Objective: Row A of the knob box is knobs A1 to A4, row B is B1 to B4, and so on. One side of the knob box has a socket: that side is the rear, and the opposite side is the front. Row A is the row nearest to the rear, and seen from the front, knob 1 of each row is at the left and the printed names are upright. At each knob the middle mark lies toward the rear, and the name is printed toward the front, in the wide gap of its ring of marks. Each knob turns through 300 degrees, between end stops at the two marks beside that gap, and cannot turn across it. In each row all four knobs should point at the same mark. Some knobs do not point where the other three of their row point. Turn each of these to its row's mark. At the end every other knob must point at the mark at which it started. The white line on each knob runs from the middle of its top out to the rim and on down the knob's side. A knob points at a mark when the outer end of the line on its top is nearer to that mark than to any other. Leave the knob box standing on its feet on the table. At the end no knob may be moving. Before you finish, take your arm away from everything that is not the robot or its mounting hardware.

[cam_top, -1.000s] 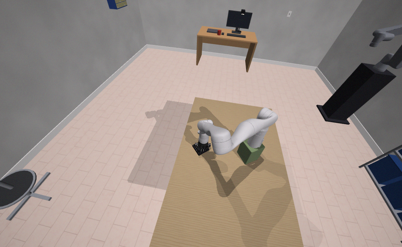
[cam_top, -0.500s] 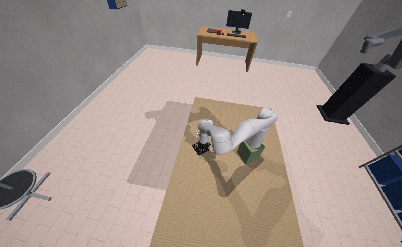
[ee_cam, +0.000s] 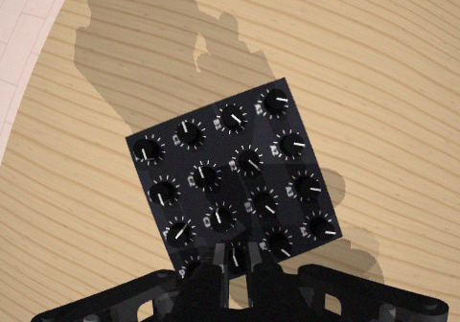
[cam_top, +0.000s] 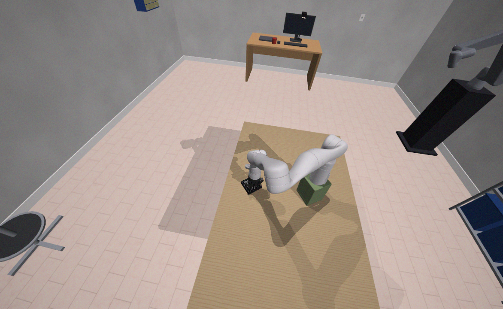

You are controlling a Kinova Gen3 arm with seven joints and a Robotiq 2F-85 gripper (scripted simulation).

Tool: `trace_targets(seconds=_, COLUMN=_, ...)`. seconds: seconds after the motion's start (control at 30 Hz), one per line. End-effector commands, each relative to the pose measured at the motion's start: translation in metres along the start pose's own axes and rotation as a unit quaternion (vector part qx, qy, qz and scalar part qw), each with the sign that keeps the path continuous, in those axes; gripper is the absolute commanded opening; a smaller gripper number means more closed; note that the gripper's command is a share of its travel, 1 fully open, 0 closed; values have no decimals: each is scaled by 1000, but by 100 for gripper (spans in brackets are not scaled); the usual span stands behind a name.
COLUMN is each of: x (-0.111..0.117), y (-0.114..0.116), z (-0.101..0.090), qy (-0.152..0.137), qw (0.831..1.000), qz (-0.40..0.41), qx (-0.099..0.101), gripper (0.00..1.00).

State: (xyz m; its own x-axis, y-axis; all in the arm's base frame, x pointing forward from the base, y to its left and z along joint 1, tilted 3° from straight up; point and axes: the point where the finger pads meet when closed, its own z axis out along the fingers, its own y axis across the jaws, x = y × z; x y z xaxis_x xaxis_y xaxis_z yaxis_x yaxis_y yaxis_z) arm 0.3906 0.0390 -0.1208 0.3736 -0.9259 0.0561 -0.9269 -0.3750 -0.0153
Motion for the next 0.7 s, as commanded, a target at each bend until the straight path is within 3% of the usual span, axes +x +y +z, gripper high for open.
trace_targets(seconds=0.0, x=1, y=0, z=1, qy=0, qw=1000, qz=-6, qx=0, gripper=8)
trace_targets(seconds=0.6, x=1, y=0, z=1, qy=0, qw=1000, qz=-7, qx=0, gripper=8)
trace_targets(seconds=0.63, x=1, y=0, z=1, qy=0, qw=1000, qz=-7, qx=0, gripper=19)
trace_targets(seconds=0.67, x=1, y=0, z=1, qy=0, qw=1000, qz=-7, qx=0, gripper=19)
